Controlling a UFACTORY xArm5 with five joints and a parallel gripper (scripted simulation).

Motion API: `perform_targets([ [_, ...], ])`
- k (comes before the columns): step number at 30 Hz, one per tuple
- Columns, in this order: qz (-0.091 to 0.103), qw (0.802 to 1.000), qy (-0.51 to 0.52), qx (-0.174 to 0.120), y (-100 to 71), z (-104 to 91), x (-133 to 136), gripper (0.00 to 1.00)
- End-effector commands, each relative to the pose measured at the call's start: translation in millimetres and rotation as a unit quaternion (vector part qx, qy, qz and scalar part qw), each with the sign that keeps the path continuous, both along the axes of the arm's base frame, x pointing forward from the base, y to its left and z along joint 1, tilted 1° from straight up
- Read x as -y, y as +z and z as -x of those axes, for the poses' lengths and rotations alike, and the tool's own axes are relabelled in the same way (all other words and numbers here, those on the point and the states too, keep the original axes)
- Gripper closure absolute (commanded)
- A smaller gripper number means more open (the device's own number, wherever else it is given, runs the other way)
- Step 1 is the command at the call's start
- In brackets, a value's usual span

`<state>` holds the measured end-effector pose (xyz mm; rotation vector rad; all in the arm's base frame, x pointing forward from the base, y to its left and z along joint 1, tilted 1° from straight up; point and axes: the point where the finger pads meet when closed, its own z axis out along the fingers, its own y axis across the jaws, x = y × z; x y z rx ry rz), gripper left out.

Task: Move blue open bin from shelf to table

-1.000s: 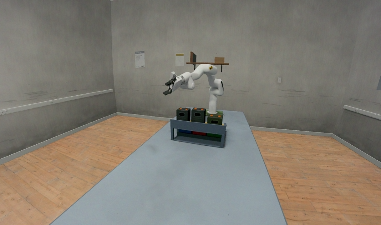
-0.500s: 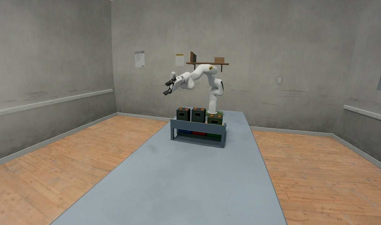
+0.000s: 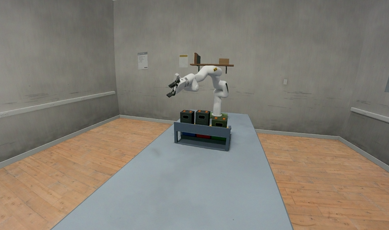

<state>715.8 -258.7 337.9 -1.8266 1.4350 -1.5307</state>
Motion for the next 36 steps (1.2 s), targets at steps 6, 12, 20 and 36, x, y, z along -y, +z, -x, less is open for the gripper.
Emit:
perform_targets([
  [6, 0.001, 1.000, 0.000, 0.002, 3.2, -0.2, 0.1, 0.00],
  [12, 0.001, 1.000, 0.000, 0.002, 3.2, -0.2, 0.1, 0.00],
  [20, 0.001, 1.000, 0.000, 0.002, 3.2, -0.2, 0.1, 0.00],
  [36, 0.001, 1.000, 0.000, 0.002, 3.3, 44.0, 0.3, 0.00],
])
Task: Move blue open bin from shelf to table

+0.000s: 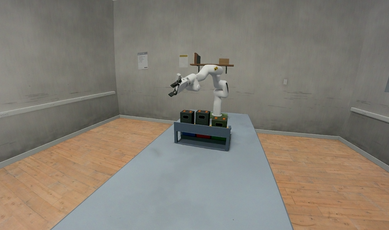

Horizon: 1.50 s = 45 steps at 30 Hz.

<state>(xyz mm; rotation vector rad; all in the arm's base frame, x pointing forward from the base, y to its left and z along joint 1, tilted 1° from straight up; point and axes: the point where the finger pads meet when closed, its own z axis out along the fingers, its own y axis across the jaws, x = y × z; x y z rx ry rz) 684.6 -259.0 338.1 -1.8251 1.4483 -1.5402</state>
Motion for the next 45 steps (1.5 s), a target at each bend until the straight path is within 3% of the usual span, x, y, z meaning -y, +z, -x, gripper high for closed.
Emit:
perform_targets([
  [1, -0.001, 1.000, 0.007, 0.003, 3.1, 12.8, 0.1, 0.00],
  [45, -0.001, 1.000, 0.007, 0.003, 3.4, 126.4, 0.7, 0.00],
])
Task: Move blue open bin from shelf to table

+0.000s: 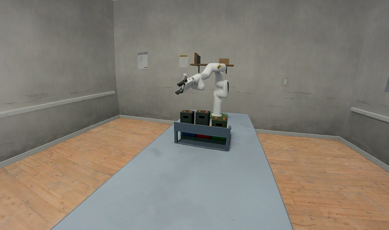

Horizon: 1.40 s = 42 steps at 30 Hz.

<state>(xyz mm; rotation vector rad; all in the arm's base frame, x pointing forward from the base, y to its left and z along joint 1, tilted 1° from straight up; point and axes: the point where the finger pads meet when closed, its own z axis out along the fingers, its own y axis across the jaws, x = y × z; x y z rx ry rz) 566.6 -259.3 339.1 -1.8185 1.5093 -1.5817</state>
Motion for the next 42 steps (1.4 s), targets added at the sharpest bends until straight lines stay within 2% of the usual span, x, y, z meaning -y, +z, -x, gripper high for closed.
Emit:
perform_targets([
  [1, -0.011, 0.999, 0.036, 0.008, 2.5, 11.0, 0.3, 0.00],
  [31, -0.011, 0.999, 0.036, 0.007, 2.8, 88.6, 0.8, 0.00],
  [42, -0.011, 0.999, 0.036, 0.007, 2.8, 90.0, 0.9, 0.00],
])
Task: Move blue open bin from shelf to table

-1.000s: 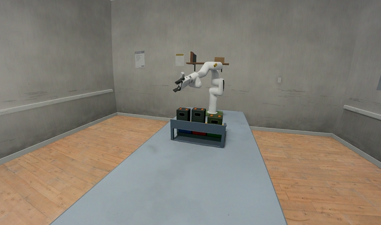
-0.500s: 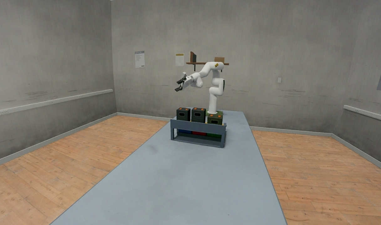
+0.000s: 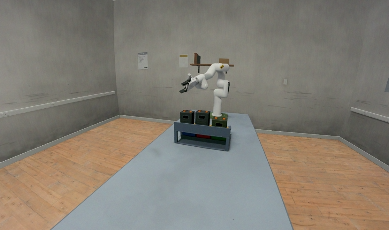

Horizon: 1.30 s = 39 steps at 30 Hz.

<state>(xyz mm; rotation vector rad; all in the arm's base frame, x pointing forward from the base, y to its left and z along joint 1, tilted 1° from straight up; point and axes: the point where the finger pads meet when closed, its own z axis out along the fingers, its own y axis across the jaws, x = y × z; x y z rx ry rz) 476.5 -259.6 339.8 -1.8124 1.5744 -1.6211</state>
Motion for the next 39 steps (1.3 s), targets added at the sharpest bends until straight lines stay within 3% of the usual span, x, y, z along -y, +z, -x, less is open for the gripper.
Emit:
perform_targets([
  [1, -0.021, 0.997, 0.067, 0.014, 2.1, 0.0, 0.6, 0.00],
  [17, -0.021, 0.997, 0.067, 0.014, 2.1, 0.0, 0.6, 0.00],
  [18, -0.003, 1.000, 0.013, 0.004, 2.1, -0.1, 0.3, 0.00],
  [22, -0.021, 0.997, 0.067, 0.014, 2.1, 0.1, 0.8, 0.00],
  [34, -0.021, 0.997, 0.067, 0.014, 2.1, 0.1, 0.8, 0.00],
  [35, -0.003, 1.000, 0.013, 0.004, 2.1, -0.1, 0.5, 0.00],
  [39, -0.021, 0.997, 0.067, 0.014, 2.1, 0.1, 0.8, 0.00],
])
